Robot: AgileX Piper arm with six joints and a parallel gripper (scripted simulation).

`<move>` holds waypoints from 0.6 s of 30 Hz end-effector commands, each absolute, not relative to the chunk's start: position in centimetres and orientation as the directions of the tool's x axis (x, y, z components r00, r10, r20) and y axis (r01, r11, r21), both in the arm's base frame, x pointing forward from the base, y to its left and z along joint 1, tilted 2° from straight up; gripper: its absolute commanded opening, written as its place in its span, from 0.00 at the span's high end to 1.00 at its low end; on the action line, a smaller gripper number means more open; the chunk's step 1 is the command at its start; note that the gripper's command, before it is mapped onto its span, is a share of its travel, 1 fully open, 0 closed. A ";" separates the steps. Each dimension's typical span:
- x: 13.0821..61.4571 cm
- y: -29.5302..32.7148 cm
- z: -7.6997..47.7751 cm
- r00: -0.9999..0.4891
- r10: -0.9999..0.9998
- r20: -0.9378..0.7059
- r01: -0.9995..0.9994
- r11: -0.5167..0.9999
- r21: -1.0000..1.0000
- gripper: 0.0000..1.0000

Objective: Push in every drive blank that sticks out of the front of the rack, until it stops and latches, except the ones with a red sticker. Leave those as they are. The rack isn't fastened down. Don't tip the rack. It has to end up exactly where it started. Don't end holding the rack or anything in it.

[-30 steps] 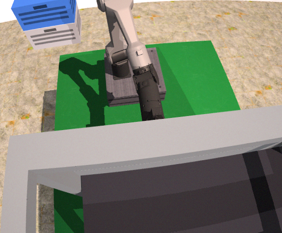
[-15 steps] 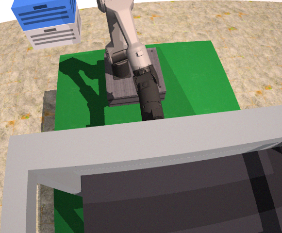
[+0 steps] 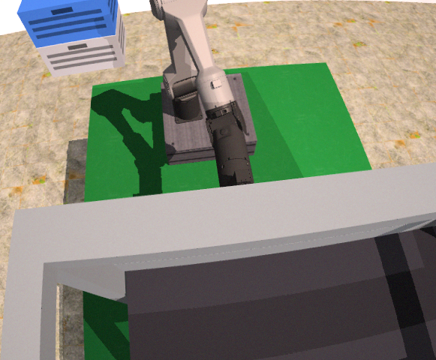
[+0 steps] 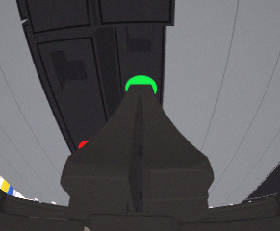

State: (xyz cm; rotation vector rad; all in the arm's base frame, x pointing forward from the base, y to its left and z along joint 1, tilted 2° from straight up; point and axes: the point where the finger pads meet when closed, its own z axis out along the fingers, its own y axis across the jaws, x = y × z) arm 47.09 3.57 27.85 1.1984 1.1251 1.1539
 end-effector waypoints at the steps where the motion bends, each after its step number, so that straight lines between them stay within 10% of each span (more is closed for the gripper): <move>1: 47.3 3.5 27.4 0.085 0.996 -0.019 -0.034 0.022 0.999 1.00; 18: 47.6 3.4 27.4 0.085 0.996 -0.019 -0.034 0.022 0.999 1.00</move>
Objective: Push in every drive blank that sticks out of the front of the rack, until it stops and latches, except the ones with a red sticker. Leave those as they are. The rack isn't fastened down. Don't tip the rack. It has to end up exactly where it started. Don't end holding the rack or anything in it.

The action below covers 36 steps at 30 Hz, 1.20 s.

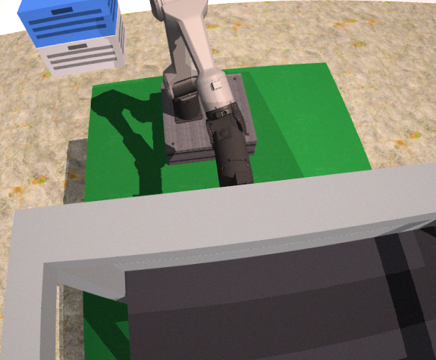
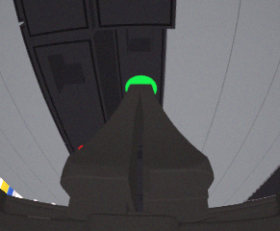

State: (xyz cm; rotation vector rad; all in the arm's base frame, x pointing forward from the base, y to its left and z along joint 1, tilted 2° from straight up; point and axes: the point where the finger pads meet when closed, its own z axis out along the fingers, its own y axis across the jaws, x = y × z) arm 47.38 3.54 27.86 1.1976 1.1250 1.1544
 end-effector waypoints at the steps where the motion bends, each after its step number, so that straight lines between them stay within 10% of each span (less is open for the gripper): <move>1: 47.6 3.4 27.4 0.085 0.996 -0.019 -0.034 0.022 0.999 1.00; 36: 44.2 3.7 27.3 0.085 0.996 -0.019 -0.034 0.022 0.999 1.00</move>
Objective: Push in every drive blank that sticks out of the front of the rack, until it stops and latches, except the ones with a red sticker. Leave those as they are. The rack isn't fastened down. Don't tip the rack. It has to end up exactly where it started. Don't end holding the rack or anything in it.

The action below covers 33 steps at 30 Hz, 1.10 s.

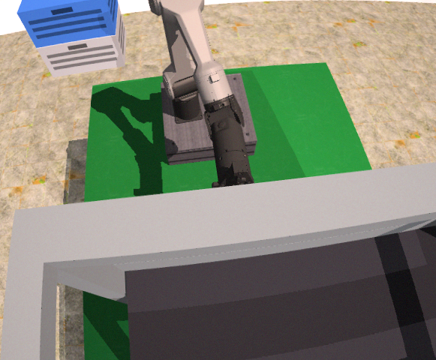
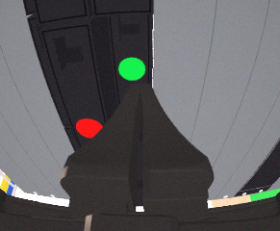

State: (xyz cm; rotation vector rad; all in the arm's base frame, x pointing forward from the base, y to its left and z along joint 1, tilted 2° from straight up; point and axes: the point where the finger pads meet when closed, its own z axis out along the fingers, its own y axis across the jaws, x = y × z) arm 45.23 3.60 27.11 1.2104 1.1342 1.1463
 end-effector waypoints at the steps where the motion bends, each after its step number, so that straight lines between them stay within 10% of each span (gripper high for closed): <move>1: 43.3 3.8 27.2 0.085 0.996 -0.019 -0.034 0.022 0.999 1.00; 33: 36.7 1.3 27.2 0.085 0.996 -0.019 -0.034 0.022 0.999 1.00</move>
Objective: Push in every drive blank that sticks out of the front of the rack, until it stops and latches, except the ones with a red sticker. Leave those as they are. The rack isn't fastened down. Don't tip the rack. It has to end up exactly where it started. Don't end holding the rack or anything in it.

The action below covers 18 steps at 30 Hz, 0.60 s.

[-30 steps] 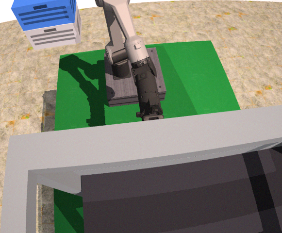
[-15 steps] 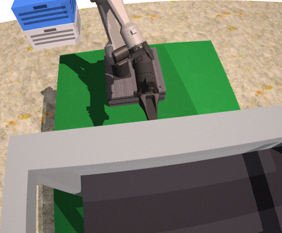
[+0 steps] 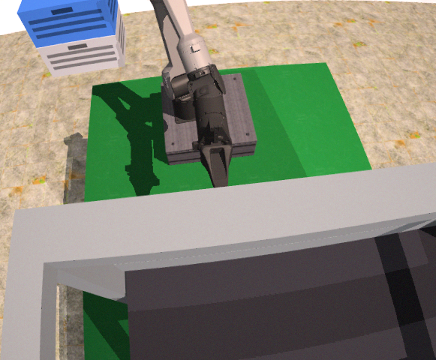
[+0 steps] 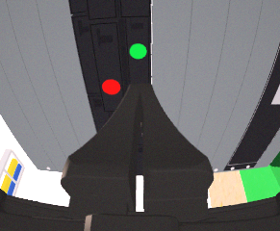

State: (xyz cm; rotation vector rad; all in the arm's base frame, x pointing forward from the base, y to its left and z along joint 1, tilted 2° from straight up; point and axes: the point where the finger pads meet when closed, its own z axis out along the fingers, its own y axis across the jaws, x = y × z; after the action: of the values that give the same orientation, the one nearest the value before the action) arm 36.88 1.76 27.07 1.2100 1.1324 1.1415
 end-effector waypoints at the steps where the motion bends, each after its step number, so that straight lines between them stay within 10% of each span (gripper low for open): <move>1: 36.7 1.0 27.2 0.085 0.996 -0.019 -0.034 0.022 0.999 1.00; 18: 36.0 -4.3 27.6 0.085 0.996 -0.019 -0.034 0.022 0.999 1.00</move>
State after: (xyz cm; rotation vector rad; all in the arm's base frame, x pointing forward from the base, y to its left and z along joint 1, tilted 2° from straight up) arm 36.13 -4.04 27.43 1.2132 1.1300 1.1396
